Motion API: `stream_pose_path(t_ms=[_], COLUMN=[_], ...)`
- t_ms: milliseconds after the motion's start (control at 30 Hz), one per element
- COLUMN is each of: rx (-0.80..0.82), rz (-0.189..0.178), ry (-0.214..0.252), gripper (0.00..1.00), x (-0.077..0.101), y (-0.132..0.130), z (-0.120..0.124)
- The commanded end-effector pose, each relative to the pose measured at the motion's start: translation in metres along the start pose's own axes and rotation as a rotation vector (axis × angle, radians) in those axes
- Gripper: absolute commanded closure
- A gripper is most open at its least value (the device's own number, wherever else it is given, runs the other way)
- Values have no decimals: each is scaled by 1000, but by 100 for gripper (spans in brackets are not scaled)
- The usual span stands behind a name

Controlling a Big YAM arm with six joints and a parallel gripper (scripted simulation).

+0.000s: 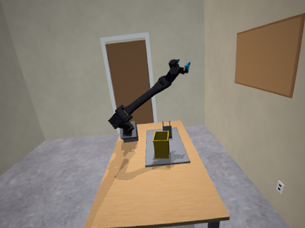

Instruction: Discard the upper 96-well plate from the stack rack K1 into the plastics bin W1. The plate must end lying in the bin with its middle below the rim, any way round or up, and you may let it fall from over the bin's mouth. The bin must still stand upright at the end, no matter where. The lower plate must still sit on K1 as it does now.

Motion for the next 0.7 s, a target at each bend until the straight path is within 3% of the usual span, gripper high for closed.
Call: stream_pose_path(t_ms=[0, 67, 133, 167, 200, 333, 400, 433, 500, 533, 600, 633, 667], rx=[19, 10, 10, 5, 4, 4, 4, -4, -4, 4, 2, 0, 0], rz=[-9, -23, -17, -17, -6, -4, -3, -17, -17, 2, -39, -42, -42], ry=[26, 92, 95, 116, 117, 118, 119, 178, 178, 166, 221, 252, 251], gripper=[0, 0, 0, 0, 0, 0, 0, 0, 0, 0, 0, 0, 0], x=[-3, -9, -12, -11, -11, -16, -16, -17, -17, -18, -28, -29, -30], y=[1, 7, 6, 10, 5, 8, 9, 11, 11, 1, 21, 22, 24], z=[-22, -17, -6, 18, 26, 46, 46, 51, 51, 28, 25, 27, 31])
Point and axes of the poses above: the point where the finger pads meet when closed, its own x axis back along the fingers, its own y axis across the jaws, z = x × y, the point moved 10 cm from there along x, back along the fingers, and after that the axes turned 6 degrees about x, right-handed, at the moved point
